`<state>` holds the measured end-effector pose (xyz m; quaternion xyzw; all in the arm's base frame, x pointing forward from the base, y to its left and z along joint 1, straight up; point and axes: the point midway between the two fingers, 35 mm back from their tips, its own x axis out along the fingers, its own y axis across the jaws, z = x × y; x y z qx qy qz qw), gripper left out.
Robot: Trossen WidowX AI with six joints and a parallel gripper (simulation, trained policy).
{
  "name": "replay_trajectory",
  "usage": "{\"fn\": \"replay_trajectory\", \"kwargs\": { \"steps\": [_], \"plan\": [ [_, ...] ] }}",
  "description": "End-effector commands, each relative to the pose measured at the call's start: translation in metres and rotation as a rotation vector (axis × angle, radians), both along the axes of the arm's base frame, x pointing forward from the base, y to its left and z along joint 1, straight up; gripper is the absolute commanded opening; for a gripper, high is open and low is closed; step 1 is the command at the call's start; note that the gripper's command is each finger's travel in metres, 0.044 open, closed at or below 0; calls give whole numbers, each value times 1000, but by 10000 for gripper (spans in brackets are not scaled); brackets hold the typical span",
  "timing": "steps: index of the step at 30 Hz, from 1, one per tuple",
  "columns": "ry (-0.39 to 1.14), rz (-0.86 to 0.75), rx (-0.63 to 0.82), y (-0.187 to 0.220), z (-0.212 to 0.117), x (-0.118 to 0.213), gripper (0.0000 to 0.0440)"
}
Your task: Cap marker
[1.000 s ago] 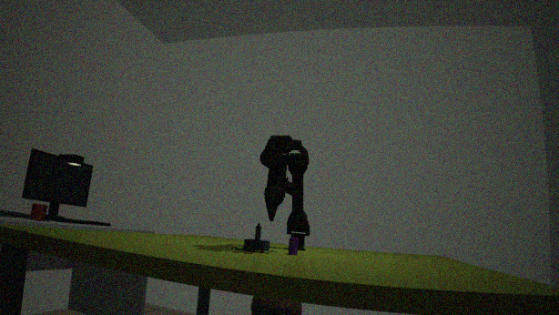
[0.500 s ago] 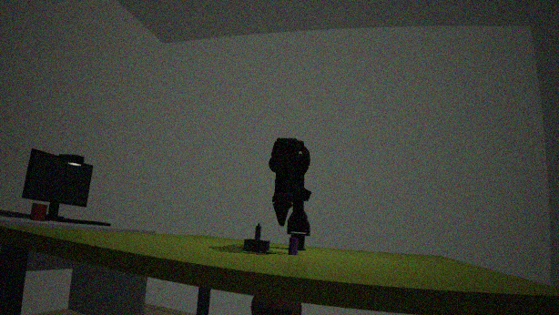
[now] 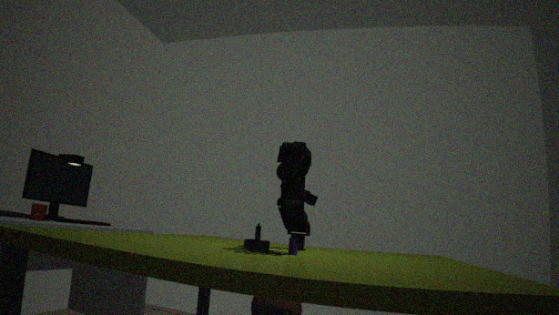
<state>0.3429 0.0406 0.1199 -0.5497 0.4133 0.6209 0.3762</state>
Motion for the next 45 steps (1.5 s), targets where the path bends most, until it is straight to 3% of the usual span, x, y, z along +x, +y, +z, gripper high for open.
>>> {"fn": "replay_trajectory", "kwargs": {
  "steps": [1, 27, 32, 38, 45],
  "plan": [
    [32, 26, 5, 6, -6, -6, 300],
    [105, 176, -1, 18, -52, -22, 259],
    [97, 203, -15, 16, -56, -23, 218],
    [56, 220, -25, 15, -46, -21, 71],
    [-3, 226, -34, 8, -20, -16, 80]
  ]
}}
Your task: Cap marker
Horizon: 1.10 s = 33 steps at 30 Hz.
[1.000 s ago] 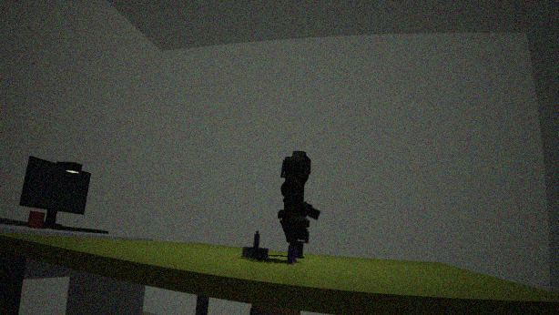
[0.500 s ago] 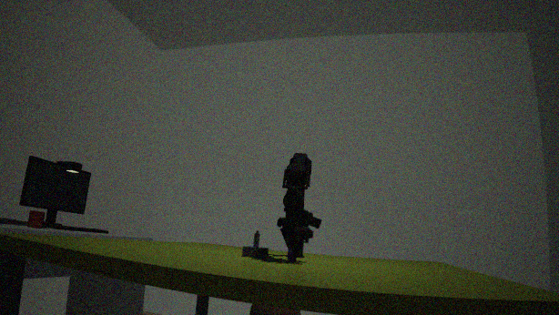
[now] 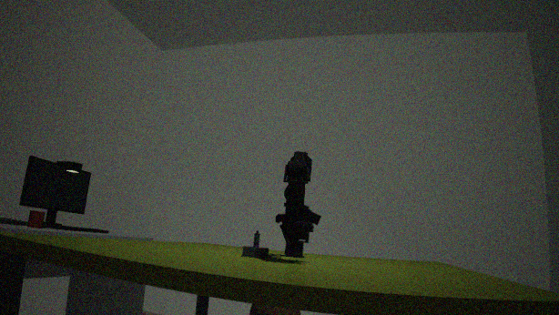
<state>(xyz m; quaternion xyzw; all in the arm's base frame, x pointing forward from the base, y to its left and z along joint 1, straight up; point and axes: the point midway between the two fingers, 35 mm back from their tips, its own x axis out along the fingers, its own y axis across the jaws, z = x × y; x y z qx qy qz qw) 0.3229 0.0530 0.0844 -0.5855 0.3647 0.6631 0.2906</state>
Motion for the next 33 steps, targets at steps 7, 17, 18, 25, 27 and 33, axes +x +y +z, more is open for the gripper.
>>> {"fn": "replay_trajectory", "kwargs": {
  "steps": [7, 17, 18, 25, 27, 33],
  "plan": [
    [-71, -6, 3, -15, 39, 4, 77],
    [-66, -41, 20, -44, 67, -9, 68],
    [-64, -45, 22, -47, 69, -11, 66],
    [-48, -79, 30, -70, 81, -25, 55],
    [-44, -91, 31, -77, 84, -29, 51],
    [-33, -130, 35, -99, 89, -41, 39]
  ]
}}
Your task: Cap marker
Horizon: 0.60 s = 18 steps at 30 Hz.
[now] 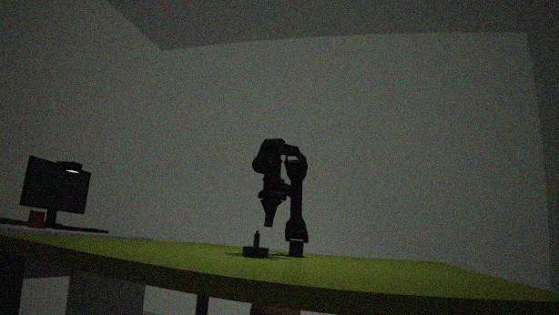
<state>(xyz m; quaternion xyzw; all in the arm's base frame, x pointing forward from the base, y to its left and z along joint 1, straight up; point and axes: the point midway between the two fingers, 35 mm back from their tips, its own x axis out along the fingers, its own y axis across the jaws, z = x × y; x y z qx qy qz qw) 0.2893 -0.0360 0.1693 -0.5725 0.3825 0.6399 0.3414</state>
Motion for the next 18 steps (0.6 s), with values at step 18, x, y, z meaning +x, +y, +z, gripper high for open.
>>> {"fn": "replay_trajectory", "kwargs": {
  "steps": [18],
  "plan": [
    [11, -101, 29, -44, -5, -24, 4]
  ]
}}
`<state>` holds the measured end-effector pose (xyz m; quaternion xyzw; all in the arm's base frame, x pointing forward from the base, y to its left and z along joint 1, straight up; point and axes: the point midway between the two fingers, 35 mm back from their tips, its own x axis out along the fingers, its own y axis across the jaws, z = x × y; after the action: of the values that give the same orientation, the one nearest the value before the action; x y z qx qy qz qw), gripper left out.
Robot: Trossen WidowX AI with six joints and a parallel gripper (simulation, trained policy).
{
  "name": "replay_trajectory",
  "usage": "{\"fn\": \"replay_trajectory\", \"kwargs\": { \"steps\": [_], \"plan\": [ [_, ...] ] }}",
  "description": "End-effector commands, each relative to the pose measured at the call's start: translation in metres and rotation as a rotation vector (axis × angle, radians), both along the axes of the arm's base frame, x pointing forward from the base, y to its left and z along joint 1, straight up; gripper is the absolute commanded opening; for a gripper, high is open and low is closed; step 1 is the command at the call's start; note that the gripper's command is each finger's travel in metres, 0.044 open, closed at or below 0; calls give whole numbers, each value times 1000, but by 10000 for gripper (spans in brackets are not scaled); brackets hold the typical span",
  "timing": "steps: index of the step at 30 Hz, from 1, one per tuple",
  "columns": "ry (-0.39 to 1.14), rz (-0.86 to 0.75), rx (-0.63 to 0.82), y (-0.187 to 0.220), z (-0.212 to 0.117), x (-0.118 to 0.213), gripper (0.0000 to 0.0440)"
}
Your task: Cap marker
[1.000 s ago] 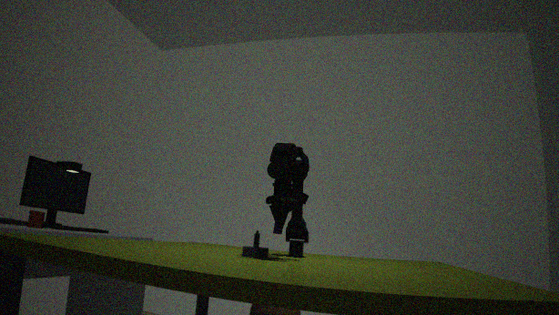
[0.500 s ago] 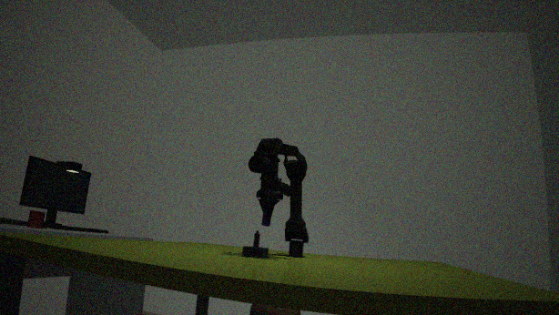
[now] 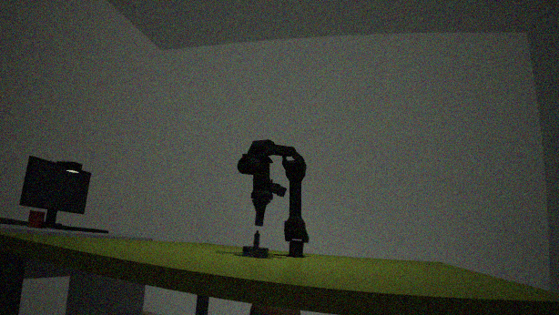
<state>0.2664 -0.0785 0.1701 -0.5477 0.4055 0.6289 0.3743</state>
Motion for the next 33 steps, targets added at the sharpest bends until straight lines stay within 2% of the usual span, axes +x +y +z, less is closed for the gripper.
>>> {"fn": "replay_trajectory", "kwargs": {
  "steps": [1, 33],
  "plan": [
    [1, -8, 13, -2, -7, -1, 2],
    [34, 38, 49, -1, -76, -7, 4]
  ]
}}
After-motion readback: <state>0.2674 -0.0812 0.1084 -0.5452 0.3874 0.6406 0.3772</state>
